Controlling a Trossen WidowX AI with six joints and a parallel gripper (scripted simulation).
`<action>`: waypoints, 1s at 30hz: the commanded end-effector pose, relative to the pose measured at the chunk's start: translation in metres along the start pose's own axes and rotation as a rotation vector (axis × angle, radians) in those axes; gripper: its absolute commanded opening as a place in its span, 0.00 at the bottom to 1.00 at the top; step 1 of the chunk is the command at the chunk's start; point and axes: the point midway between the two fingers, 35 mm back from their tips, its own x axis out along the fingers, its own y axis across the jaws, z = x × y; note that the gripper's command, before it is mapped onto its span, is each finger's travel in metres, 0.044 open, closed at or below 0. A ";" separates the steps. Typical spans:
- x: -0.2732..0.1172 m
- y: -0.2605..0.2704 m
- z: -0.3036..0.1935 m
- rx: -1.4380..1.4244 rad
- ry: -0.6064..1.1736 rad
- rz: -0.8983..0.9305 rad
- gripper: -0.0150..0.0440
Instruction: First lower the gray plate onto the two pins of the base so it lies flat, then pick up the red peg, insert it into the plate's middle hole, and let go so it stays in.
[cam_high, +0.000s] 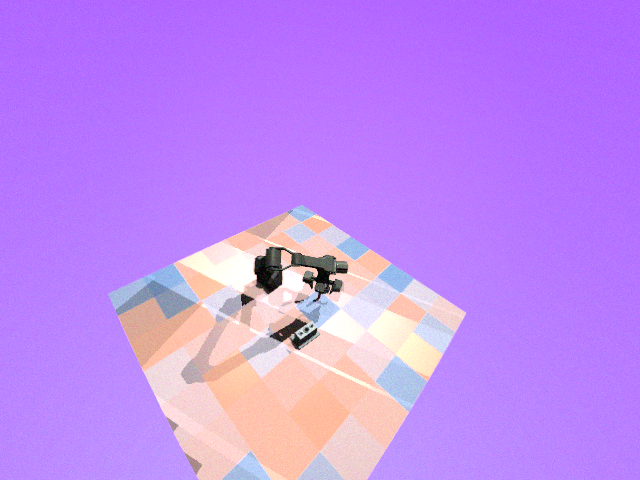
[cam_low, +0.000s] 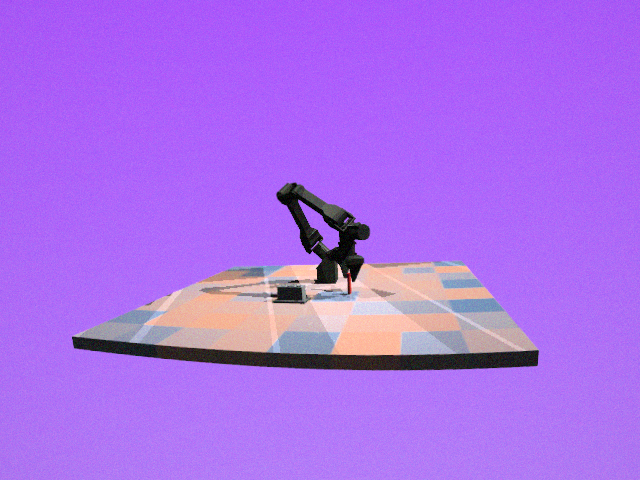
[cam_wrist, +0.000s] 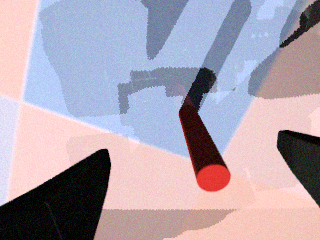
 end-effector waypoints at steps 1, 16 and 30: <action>0.009 -0.004 0.000 -0.011 -0.006 -0.008 1.00; 0.013 -0.004 0.000 -0.011 -0.007 -0.009 0.51; 0.013 -0.004 0.000 -0.011 -0.007 -0.009 0.25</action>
